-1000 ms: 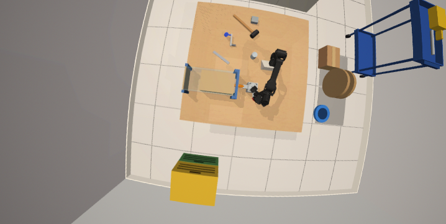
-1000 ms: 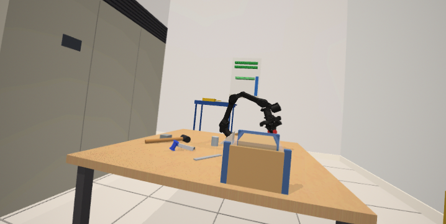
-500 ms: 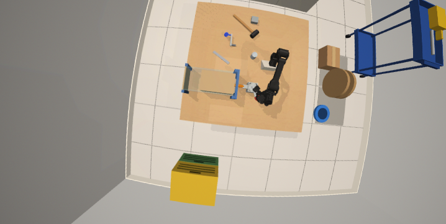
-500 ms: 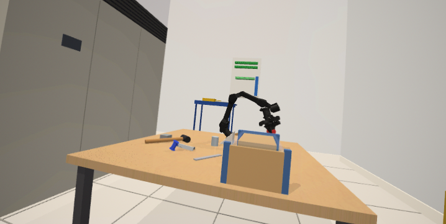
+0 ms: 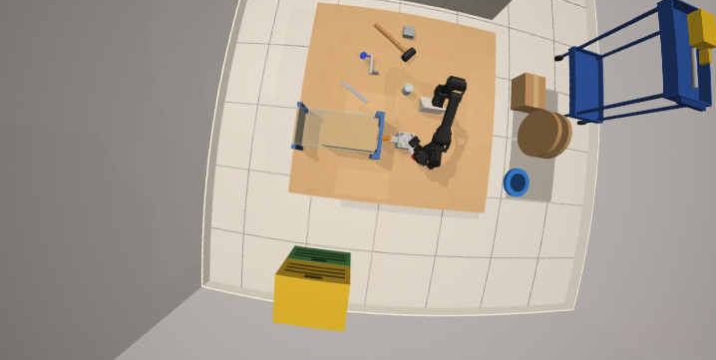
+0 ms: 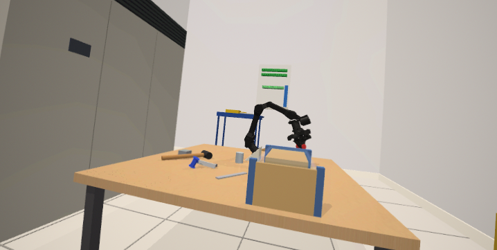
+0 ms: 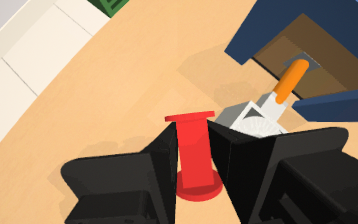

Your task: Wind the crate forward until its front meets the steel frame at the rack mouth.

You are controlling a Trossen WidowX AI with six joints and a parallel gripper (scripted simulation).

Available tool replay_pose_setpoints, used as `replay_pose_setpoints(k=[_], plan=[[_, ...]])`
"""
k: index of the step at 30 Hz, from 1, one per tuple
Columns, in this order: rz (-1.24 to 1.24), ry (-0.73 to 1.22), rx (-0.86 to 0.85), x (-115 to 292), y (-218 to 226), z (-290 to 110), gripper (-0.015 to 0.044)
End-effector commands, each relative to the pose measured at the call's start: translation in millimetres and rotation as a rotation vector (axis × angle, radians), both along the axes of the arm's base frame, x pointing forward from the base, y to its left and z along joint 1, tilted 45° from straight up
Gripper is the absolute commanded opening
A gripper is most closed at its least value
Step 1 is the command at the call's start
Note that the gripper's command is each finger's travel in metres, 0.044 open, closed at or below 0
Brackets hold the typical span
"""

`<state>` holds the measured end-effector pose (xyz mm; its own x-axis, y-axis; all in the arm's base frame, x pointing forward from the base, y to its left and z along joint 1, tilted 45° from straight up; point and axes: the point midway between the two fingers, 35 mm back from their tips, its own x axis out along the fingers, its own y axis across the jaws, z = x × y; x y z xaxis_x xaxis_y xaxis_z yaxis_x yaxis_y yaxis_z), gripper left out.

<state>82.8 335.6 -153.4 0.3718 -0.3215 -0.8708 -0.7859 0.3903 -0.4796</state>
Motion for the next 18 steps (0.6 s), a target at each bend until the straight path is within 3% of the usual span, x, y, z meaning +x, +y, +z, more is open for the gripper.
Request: replay_pose_setpoints(k=[1,18], plan=[[0.004,0.016,-0.025,-10,-10,1,0.0000],[0.004,0.017,-0.026,-22,-21,9,0.0000]])
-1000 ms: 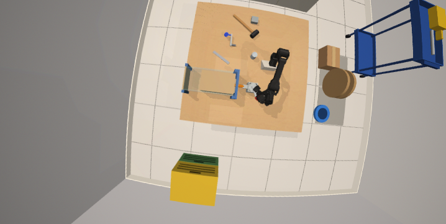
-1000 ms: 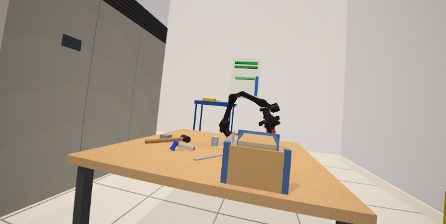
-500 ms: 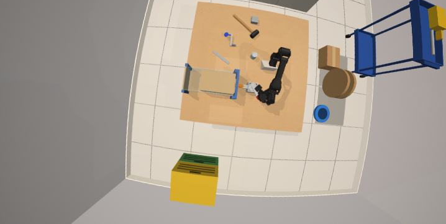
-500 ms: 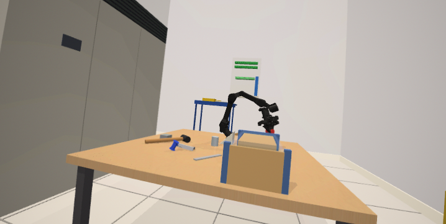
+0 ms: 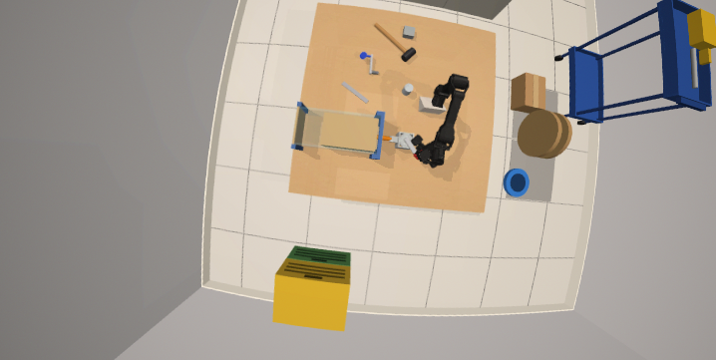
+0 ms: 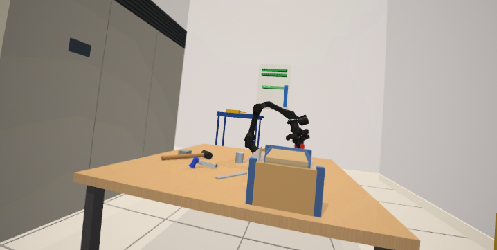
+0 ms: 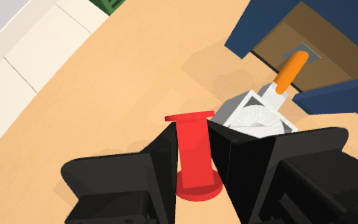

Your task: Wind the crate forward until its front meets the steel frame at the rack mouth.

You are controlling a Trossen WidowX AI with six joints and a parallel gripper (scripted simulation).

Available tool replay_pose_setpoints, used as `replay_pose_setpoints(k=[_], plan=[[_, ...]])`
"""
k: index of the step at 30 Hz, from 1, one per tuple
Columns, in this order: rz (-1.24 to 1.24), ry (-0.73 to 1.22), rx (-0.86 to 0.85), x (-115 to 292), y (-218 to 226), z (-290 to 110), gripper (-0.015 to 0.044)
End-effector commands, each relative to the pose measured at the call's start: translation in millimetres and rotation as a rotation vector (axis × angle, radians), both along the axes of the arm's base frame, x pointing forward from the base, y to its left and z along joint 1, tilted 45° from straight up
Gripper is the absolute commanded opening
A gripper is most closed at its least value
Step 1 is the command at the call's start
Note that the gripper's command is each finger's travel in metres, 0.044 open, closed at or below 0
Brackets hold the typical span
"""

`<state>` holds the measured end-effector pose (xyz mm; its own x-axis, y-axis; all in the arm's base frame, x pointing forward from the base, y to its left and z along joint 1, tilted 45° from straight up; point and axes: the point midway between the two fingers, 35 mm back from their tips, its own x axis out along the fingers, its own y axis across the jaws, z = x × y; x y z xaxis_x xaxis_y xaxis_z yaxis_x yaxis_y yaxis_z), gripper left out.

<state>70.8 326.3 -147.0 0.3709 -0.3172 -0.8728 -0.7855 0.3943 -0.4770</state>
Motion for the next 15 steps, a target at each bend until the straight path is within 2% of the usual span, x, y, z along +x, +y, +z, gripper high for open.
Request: replay_pose_setpoints(k=[1,15], plan=[[0.006,0.016,-0.032,-11,-12,3,0.0000],[0.006,0.017,-0.032,-18,-22,11,0.0000]])
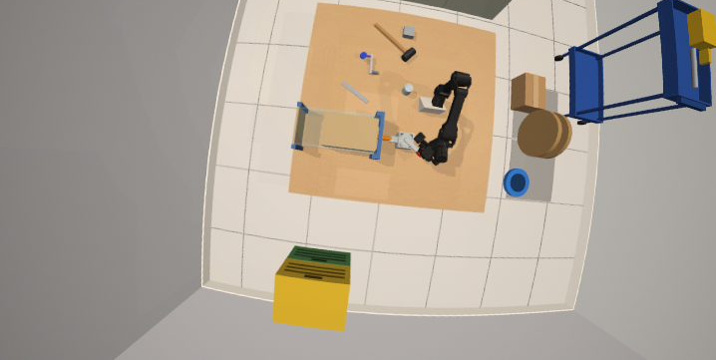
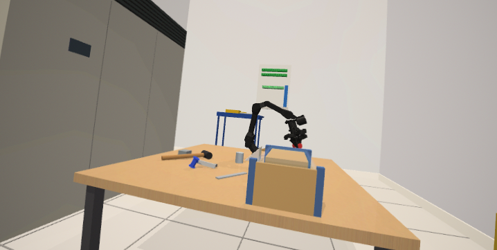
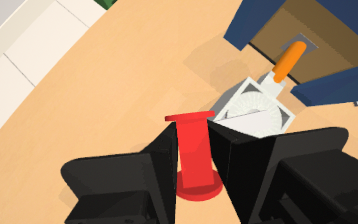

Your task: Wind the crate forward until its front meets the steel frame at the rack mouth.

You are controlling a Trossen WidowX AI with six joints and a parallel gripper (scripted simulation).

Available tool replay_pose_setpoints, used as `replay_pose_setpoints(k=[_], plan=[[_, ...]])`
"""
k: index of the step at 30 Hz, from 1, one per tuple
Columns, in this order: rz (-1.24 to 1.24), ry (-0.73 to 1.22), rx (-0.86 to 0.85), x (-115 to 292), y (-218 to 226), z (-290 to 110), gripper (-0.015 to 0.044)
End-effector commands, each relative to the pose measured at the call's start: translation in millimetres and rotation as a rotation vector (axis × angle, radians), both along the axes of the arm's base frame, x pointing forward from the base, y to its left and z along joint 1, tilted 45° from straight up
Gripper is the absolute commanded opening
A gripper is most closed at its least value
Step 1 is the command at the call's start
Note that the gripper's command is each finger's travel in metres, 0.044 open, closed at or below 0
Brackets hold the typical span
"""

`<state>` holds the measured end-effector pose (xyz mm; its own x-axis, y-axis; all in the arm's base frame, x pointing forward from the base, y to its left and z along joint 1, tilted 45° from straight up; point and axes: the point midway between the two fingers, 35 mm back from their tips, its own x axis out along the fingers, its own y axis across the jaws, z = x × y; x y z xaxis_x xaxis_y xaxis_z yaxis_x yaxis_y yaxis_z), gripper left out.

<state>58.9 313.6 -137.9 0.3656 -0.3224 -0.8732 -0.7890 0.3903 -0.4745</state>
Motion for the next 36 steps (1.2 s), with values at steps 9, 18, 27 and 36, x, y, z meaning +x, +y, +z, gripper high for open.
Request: replay_pose_setpoints(k=[9,18,27,36], plan=[[0.005,0.011,-0.026,-10,-17,8,0.0000],[0.005,0.011,-0.027,-13,-23,13,0.0000],[0.005,0.011,-0.028,-15,-30,19,0.0000],[0.005,0.011,-0.028,-16,-37,25,0.0000]])
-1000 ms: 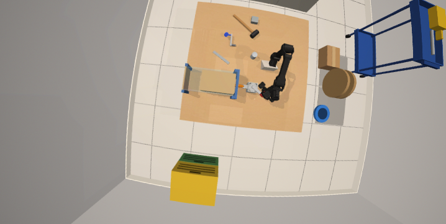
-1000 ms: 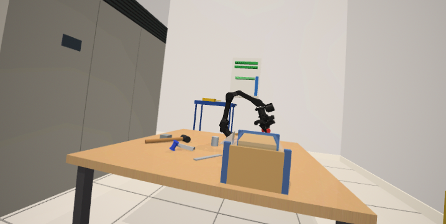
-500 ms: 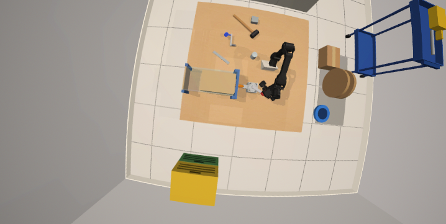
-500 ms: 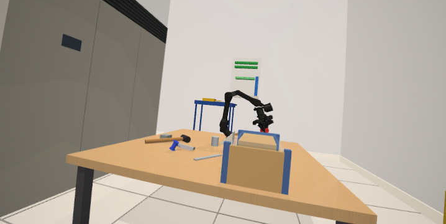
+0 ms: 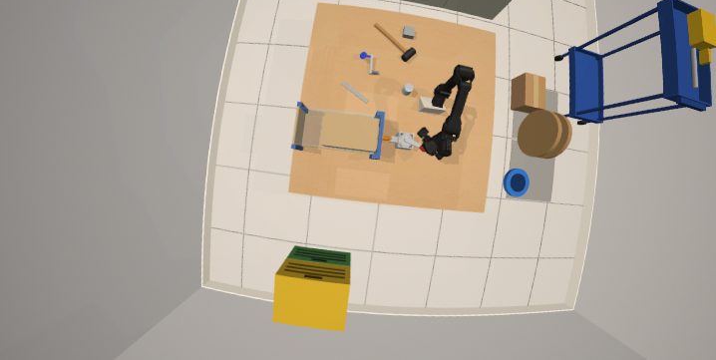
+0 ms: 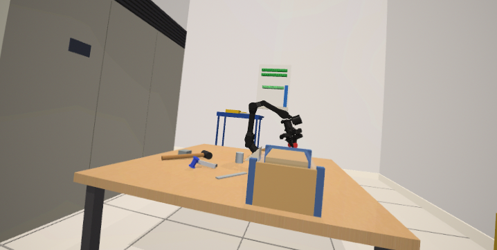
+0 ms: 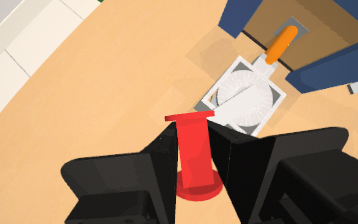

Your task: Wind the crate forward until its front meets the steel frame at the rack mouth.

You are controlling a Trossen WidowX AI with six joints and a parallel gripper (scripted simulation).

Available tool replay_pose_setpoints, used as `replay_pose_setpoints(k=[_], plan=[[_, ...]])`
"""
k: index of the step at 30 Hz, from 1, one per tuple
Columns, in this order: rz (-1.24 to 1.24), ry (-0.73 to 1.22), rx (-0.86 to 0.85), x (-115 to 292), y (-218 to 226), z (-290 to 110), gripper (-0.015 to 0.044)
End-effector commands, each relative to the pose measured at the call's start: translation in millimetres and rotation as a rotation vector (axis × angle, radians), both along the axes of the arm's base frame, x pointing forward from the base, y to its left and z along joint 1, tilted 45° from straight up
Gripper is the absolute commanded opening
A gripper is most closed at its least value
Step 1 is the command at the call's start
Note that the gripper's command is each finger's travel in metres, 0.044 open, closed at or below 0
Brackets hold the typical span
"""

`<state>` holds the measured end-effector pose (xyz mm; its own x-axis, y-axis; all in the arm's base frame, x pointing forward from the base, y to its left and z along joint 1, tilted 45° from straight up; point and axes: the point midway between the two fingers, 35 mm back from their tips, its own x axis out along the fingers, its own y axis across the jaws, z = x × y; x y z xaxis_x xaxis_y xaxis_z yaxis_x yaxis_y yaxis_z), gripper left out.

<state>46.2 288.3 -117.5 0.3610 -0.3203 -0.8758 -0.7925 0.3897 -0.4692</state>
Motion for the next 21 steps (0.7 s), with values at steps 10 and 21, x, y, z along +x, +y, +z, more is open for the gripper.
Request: replay_pose_setpoints(k=[10,21], plan=[[0.003,0.005,-0.031,-4,-20,12,0.0000],[0.003,0.005,-0.032,-3,-28,20,0.0000]])
